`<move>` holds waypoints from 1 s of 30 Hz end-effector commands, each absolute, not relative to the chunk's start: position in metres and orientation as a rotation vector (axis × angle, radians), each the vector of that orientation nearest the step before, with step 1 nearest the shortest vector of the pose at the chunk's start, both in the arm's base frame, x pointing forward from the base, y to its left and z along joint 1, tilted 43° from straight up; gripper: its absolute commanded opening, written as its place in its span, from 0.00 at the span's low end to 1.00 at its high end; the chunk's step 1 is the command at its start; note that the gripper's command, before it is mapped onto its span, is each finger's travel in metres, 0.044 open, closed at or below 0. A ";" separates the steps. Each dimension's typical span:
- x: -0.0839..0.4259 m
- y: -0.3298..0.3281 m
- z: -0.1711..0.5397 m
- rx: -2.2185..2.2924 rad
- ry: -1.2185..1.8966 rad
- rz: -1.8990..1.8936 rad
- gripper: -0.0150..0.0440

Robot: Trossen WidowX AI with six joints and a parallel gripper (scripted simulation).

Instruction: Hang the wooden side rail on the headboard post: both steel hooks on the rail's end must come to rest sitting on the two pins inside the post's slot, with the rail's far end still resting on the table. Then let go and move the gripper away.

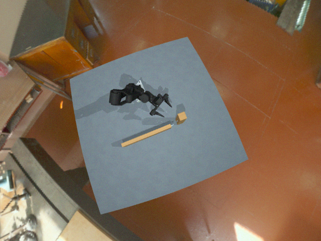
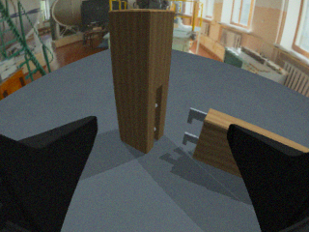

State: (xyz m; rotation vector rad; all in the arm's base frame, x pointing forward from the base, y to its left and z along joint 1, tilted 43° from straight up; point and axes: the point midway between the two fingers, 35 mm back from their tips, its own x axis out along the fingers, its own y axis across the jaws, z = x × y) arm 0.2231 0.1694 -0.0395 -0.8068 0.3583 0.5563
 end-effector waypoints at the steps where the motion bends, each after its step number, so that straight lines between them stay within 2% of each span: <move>1: 0.222 0.166 -0.040 -0.821 0.363 0.553 1.00; 16: 0.222 0.166 -0.041 -0.823 0.365 0.554 1.00; 30: 0.277 0.195 -0.038 -0.953 0.599 0.719 1.00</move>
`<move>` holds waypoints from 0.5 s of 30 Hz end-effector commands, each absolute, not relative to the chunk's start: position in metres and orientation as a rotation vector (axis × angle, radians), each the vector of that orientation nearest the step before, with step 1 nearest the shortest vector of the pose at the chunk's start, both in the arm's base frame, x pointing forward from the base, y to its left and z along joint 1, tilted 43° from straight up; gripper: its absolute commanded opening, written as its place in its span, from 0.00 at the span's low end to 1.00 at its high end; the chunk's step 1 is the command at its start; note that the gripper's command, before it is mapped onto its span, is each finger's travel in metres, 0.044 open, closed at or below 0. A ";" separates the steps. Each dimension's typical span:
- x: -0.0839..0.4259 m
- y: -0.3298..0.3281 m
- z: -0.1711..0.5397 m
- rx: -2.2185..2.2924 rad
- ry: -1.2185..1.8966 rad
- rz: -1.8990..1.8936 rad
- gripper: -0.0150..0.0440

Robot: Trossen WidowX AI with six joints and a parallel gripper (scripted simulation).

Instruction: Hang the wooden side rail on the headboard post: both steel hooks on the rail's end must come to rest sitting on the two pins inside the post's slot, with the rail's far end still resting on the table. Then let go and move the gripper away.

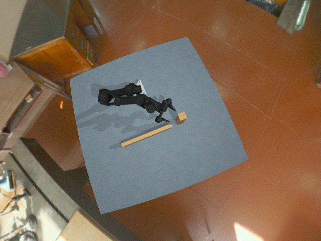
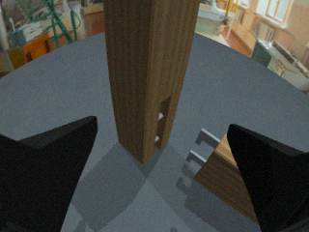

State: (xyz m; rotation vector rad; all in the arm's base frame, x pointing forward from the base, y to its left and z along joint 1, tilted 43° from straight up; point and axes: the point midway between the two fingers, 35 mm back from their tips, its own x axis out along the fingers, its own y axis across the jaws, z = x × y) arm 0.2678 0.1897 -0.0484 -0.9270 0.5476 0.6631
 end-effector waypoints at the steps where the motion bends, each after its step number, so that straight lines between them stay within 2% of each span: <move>1: 0.279 0.195 -0.035 -0.960 0.620 0.737 1.00; 9: 0.280 0.191 0.004 -0.985 0.775 0.875 1.00; 15: 0.279 0.190 0.005 -0.985 0.779 0.878 1.00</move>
